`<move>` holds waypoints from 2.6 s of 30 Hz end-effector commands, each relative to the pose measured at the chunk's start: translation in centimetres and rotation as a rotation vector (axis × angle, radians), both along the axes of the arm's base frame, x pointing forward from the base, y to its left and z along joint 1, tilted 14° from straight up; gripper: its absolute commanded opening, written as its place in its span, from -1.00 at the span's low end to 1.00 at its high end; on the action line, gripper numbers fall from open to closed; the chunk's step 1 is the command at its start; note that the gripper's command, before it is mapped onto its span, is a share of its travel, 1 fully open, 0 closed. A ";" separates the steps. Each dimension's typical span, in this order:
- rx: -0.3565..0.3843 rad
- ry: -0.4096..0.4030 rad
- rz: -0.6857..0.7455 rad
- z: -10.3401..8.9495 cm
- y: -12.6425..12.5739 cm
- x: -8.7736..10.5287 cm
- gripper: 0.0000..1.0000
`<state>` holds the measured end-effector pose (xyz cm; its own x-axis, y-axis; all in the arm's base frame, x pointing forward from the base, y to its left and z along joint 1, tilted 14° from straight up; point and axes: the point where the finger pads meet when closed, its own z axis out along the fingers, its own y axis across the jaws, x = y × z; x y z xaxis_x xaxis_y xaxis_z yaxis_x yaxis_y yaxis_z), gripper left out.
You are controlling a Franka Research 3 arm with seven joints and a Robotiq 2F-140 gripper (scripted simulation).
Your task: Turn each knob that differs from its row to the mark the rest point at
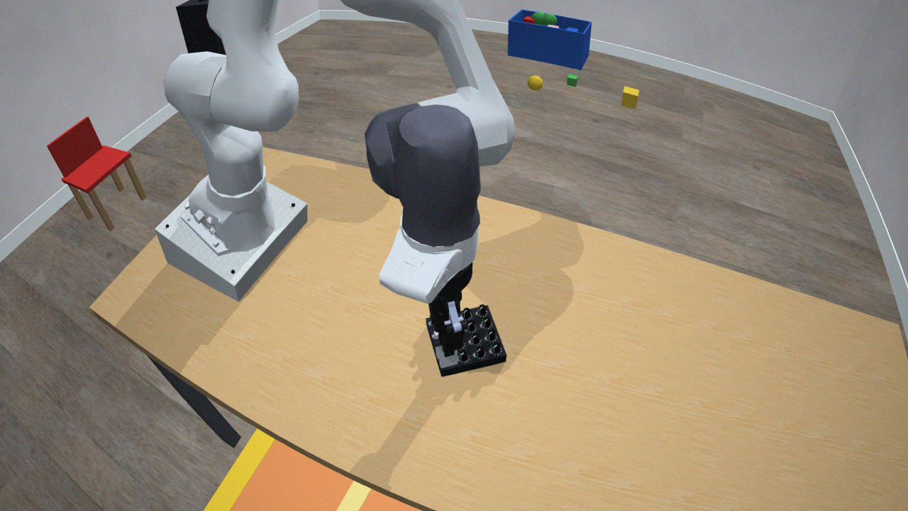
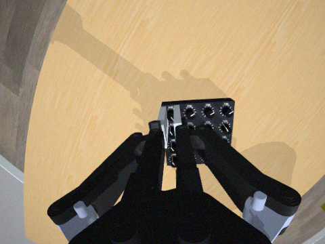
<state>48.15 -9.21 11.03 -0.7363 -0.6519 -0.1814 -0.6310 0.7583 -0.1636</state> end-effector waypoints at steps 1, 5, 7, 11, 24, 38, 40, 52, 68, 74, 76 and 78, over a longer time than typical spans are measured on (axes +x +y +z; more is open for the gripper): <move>0.000 -0.004 -0.004 0.1 0.0 0.1 -0.90; -0.001 -0.004 0.001 0.1 0.0 0.1 -0.90; -0.003 -0.004 0.006 0.1 0.0 0.1 -0.90; -0.007 -0.004 0.024 0.1 0.0 0.1 -0.90; -0.034 -0.003 0.130 0.1 0.0 0.1 -0.90; -0.089 -0.002 0.347 0.1 0.0 0.1 -0.90; -0.101 -0.001 0.392 0.1 0.0 0.1 -0.90; -0.148 0.000 0.577 0.1 0.0 0.1 -0.90; -0.209 0.002 0.818 0.1 0.0 0.1 -0.90; -0.236 0.002 0.925 0.1 0.0 0.1 -0.90; -0.244 0.003 0.956 0.1 0.0 0.1 -0.90; -0.252 0.003 0.987 0.1 0.0 0.1 -0.90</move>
